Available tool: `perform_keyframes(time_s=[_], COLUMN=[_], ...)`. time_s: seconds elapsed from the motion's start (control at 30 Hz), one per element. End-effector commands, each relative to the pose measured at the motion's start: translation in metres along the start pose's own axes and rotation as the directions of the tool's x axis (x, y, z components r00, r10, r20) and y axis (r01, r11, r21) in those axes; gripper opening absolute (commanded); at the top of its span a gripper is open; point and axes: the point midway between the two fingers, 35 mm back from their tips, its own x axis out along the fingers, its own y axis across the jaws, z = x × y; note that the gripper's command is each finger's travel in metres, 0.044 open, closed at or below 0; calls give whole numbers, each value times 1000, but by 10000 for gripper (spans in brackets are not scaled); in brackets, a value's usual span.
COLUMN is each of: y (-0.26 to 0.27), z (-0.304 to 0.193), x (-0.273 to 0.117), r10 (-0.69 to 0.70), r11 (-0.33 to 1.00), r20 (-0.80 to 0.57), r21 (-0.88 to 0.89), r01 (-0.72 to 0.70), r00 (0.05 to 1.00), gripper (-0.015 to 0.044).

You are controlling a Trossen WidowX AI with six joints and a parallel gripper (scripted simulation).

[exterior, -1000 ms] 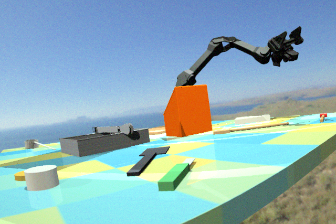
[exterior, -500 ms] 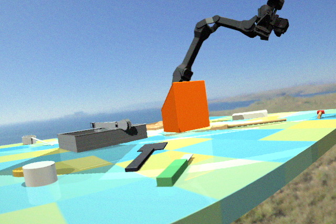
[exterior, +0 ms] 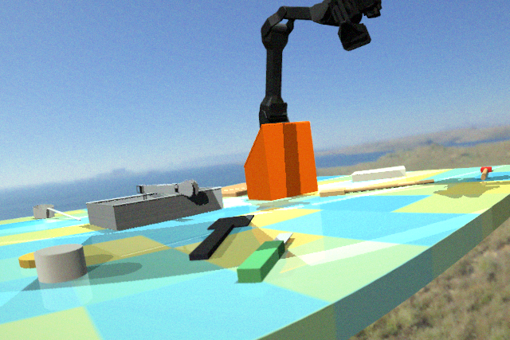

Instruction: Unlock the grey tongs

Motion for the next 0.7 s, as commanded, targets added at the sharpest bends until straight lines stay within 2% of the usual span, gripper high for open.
perform_keyframes(time_s=[0.0, 0.17, 0.37, 0.53, 0.67], y=[3, 2, 17, 34, 53], z=[-43, -85, -175, -248, -312], x=[31, 55, 95, 111, 117], r10=[92, 167, 324, 443, 555], r11=[989, 943, 742, 528, 289], r20=[-51, -111, -235, -309, -352], r21=[120, 307, 664, 848, 931], r01=[-86, -126, -92, 33, 223], r00=[994, 980, 917, 841, 754], gripper=[440, 440, 440, 440, 440])
